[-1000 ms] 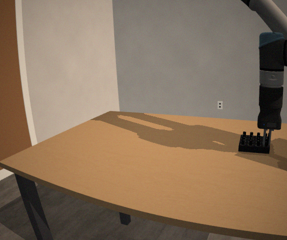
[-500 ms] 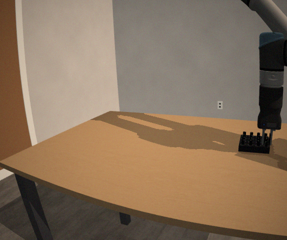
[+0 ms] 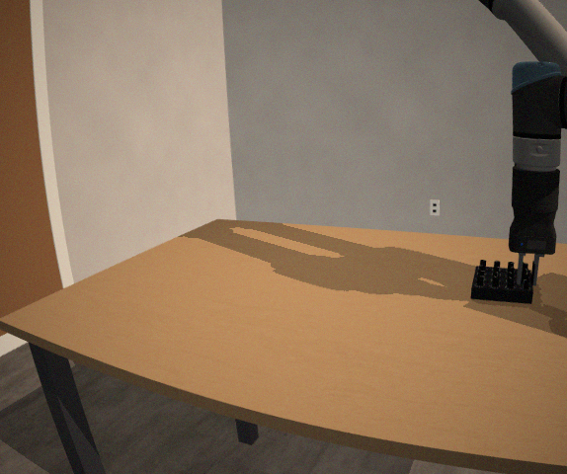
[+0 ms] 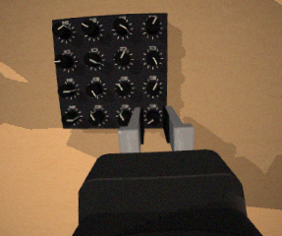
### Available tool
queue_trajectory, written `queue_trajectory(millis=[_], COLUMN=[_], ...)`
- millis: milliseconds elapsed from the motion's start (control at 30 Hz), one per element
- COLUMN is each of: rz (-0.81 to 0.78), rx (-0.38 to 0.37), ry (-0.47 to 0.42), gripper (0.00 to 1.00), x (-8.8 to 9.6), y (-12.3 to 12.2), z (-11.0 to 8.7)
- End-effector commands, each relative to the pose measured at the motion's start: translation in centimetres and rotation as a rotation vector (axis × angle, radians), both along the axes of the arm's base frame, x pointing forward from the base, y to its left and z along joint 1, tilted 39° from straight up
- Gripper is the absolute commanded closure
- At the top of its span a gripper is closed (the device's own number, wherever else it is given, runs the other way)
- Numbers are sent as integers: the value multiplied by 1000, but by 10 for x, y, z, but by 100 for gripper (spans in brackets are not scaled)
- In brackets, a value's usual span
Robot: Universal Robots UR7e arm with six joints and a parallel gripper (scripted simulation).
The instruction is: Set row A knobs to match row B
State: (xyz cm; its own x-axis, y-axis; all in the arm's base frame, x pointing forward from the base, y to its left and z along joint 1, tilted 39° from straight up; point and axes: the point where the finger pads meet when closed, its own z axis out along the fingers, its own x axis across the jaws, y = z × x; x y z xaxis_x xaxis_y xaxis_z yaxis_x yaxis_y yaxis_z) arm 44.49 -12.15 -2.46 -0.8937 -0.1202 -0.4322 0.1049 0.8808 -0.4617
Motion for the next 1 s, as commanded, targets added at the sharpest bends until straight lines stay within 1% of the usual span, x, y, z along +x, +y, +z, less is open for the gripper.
queue_trajectory(millis=[0, 333, 967], rz=[1, 1, 0], rx=[0, 0, 0], ry=[-1, -1, -1], gripper=[54, 54, 54], x=[-3, -14, -15], y=[4, 15, 16], z=[7, 26, 28])
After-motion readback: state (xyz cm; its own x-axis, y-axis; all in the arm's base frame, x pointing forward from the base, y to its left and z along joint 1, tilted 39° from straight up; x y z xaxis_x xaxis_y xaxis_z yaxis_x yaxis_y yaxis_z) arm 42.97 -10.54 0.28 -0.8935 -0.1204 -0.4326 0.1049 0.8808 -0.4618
